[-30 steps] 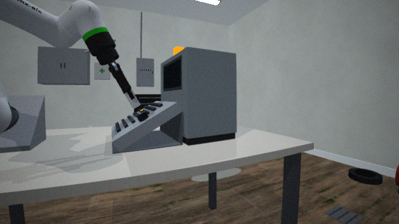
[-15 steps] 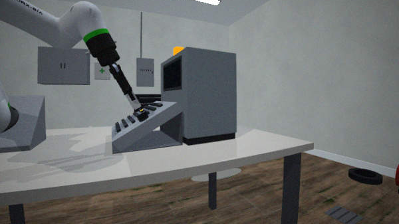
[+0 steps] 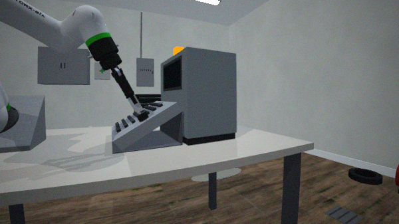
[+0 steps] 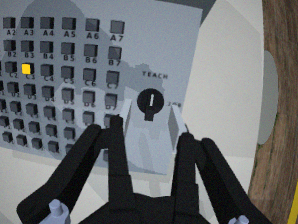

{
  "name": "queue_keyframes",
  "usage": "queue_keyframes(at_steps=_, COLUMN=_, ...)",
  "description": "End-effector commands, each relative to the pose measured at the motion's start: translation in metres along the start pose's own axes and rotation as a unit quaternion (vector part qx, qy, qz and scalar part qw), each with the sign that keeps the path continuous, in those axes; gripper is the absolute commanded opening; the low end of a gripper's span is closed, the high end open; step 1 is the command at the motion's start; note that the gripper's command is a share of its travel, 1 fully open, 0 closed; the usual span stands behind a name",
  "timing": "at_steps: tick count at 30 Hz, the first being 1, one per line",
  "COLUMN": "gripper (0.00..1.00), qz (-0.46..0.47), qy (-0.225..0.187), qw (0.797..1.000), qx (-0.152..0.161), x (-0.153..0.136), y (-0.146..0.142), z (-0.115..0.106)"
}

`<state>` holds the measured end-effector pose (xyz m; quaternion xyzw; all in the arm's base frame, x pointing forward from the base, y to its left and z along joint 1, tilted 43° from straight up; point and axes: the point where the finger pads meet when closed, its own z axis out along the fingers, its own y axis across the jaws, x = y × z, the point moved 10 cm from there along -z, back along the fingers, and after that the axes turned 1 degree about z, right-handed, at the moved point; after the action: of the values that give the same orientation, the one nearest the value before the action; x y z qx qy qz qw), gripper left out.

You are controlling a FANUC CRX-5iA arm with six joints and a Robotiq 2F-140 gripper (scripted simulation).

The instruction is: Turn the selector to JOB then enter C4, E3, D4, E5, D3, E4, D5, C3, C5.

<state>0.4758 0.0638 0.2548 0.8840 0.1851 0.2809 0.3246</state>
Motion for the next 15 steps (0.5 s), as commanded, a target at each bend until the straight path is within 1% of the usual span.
queue_keyframes(at_steps=1, gripper=0.33, qz=0.0, qy=0.0, qw=1.0, qx=0.0, x=0.0001, y=0.0002, z=0.0017)
queue_keyframes(at_steps=15, gripper=0.33, qz=0.0, qy=0.0, qw=1.0, qx=0.0, x=0.0001, y=0.0002, z=0.0078)
